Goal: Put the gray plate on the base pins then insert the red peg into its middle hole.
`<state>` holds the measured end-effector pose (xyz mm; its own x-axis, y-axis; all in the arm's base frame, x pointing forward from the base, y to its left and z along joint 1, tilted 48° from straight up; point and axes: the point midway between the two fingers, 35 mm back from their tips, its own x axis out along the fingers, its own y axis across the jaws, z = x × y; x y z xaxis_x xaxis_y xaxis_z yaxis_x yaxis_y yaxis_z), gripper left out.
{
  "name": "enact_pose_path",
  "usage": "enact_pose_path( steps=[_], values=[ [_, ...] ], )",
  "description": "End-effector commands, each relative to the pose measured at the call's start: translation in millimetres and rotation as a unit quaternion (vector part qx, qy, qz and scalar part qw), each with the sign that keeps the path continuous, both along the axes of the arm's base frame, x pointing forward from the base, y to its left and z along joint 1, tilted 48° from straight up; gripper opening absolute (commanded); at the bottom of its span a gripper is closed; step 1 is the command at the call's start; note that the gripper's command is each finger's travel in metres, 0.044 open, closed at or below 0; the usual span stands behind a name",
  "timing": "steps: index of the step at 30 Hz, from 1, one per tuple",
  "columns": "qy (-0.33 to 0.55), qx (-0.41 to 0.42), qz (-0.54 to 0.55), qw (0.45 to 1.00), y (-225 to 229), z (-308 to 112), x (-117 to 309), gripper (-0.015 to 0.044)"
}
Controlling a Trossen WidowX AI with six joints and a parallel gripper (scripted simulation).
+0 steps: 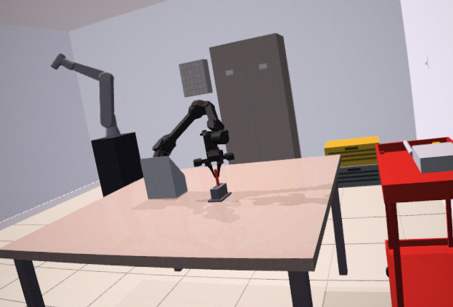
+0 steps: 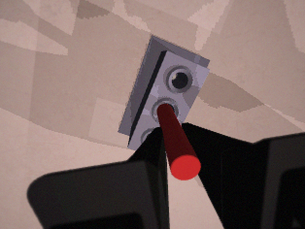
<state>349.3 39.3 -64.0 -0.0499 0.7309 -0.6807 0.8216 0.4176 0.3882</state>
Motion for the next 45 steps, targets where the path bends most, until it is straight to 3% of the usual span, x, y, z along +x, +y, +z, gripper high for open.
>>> enact_pose_path(
  steps=[1,37,42,45],
  values=[
    [0.005,0.001,0.000,1.000,1.8,-2.7,-1.5,0.0000],
    [-0.002,-0.001,0.002,1.000,2.0,-0.8,-0.8,0.0000],
    [-0.002,-0.001,0.002,1.000,2.0,-0.8,-0.8,0.0131],
    [-0.002,-0.001,0.002,1.000,2.0,-0.8,-0.8,0.0150]
  ],
)
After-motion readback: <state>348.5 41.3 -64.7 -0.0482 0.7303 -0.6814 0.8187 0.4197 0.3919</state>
